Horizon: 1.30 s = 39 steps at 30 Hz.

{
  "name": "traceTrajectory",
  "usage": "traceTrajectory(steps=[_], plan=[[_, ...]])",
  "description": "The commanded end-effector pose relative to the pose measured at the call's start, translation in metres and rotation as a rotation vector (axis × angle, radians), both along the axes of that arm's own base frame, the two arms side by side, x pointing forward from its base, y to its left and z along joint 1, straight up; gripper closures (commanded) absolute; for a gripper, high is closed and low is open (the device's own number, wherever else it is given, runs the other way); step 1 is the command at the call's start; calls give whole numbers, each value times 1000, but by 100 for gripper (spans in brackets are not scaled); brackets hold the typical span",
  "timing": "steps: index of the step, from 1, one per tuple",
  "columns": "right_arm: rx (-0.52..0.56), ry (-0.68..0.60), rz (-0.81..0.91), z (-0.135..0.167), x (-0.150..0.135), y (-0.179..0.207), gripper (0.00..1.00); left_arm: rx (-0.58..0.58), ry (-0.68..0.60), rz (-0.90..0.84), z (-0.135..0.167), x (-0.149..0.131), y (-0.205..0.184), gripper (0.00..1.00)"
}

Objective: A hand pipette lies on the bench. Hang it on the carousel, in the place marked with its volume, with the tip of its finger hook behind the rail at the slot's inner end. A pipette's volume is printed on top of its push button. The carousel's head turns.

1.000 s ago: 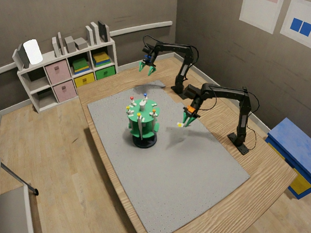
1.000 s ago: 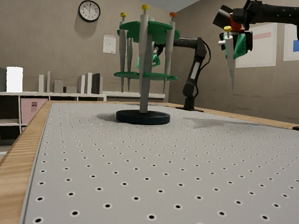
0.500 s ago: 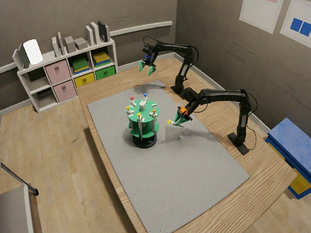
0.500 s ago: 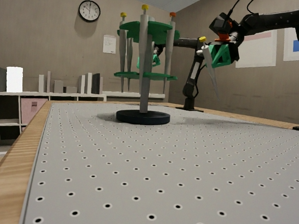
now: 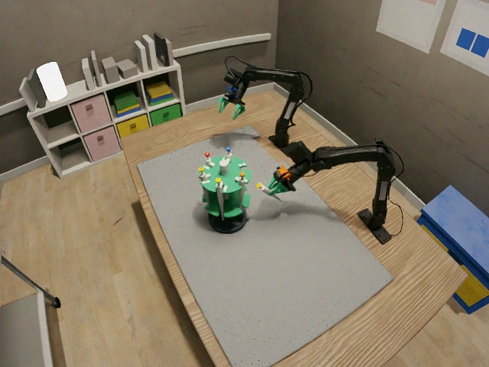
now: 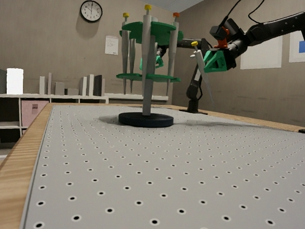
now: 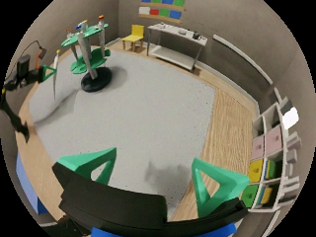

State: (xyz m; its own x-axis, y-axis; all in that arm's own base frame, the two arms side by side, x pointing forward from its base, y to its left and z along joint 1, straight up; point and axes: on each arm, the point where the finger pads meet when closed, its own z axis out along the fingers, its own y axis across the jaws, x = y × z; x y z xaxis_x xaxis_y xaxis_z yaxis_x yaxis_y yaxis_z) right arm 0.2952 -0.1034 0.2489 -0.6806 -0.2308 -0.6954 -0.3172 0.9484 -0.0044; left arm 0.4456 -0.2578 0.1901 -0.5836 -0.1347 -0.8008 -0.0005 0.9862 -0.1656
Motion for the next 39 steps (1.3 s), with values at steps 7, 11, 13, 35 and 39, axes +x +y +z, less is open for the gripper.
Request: traceTrajectory(steps=[7,11,13,35,39], plan=[[3,-23,8,4,3,-3,0,-45,-181,-138,26,11,-39,88],[3,-23,8,4,3,-3,0,-63,-293,-210,49,6,-46,88],[3,-23,8,4,3,-3,0,-58,-322,-214,49,11,-37,88],[3,-23,8,4,3,-3,0,-18,-603,-398,65,-1,-60,88],[3,-23,8,4,3,-3,0,-39,-641,-396,87,-6,-60,88]])
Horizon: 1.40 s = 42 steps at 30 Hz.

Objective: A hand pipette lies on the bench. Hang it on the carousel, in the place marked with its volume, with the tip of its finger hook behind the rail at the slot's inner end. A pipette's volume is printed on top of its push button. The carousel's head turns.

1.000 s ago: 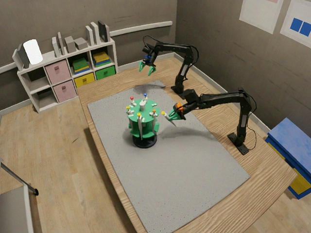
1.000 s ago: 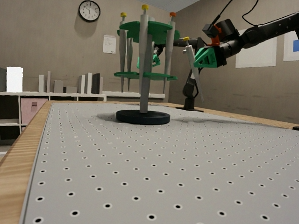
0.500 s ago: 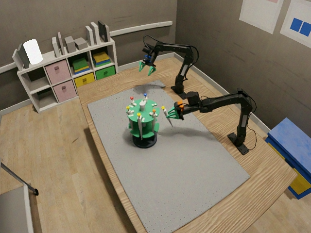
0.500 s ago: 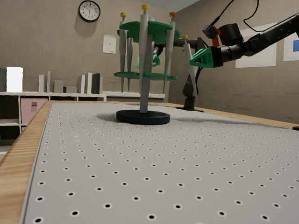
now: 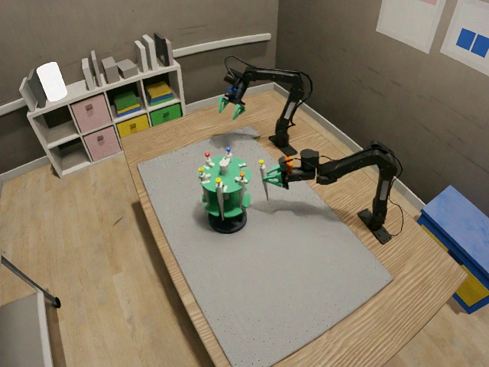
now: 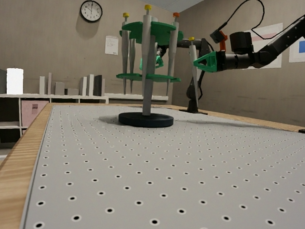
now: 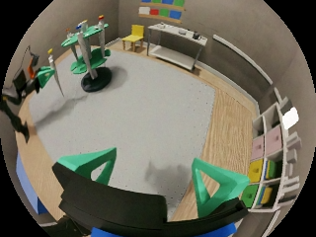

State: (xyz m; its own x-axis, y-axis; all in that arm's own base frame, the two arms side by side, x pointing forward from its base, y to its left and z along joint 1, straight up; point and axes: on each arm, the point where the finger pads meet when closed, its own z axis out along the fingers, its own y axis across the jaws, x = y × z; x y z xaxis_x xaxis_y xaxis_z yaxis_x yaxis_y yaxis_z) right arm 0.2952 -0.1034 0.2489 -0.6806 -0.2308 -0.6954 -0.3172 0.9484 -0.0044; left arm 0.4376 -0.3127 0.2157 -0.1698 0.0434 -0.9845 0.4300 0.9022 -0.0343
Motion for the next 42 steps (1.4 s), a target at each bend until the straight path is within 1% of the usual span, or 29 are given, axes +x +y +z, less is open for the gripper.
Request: traceTrajectory(steps=[1,2,3,4,7,8,10,42], plan=[[3,-23,8,4,3,-3,0,-94,-154,-30,61,1,-6,88],[3,-23,8,4,3,-3,0,-64,-154,-58,45,-12,-10,88],[3,-23,8,4,3,-3,0,-60,-188,-73,47,-14,-10,88],[3,-23,8,4,3,-3,0,-50,-182,-69,39,-10,-8,88],[3,-23,8,4,3,-3,0,-48,-179,-66,38,-9,-8,88],[3,-23,8,4,3,-3,0,-74,-212,-64,57,-5,-10,88],[3,-23,8,4,3,-3,0,-80,-219,-63,62,-6,-9,88],[3,-23,8,4,3,-3,0,-79,-218,-59,61,-6,-9,88]])
